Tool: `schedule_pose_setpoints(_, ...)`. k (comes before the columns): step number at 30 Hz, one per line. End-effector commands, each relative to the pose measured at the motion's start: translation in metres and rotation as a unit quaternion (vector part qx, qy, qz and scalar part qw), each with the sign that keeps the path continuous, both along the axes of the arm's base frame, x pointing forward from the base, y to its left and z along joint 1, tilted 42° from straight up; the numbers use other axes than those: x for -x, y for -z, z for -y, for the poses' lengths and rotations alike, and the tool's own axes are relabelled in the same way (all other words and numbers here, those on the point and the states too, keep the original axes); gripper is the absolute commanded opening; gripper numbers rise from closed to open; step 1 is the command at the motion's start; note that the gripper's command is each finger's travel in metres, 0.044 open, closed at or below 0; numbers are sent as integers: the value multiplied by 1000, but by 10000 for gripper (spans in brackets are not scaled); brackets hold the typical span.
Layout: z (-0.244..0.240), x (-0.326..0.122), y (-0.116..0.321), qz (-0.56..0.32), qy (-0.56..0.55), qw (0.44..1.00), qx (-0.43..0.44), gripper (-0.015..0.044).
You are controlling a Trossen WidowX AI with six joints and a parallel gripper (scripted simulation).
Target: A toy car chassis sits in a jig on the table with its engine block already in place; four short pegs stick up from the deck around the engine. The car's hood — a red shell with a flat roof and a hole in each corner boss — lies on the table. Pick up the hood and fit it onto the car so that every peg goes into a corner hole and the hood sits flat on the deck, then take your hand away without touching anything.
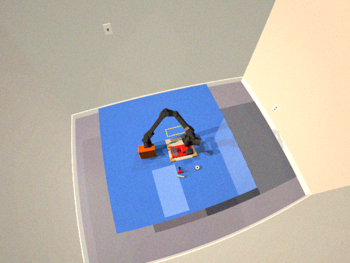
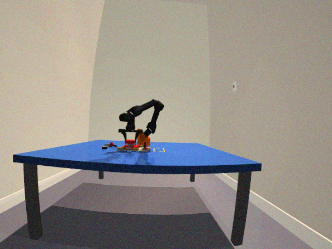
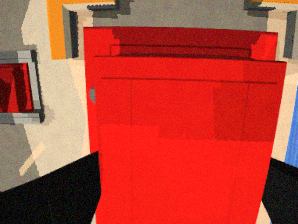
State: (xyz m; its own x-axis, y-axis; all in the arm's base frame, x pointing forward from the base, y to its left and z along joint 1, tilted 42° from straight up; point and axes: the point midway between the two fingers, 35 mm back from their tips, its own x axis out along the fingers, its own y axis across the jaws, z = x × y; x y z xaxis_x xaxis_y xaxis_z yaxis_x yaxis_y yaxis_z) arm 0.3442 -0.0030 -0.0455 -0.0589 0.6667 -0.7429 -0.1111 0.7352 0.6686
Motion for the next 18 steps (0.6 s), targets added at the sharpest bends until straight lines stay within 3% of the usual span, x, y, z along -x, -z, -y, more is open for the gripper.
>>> schedule_pose_setpoints(1, -2, 0, 1, 0, 3, 1000, -3, 0)
schedule_pose_setpoints(18, -7, 0, 7, 0, 3, 1000, -3, 0)
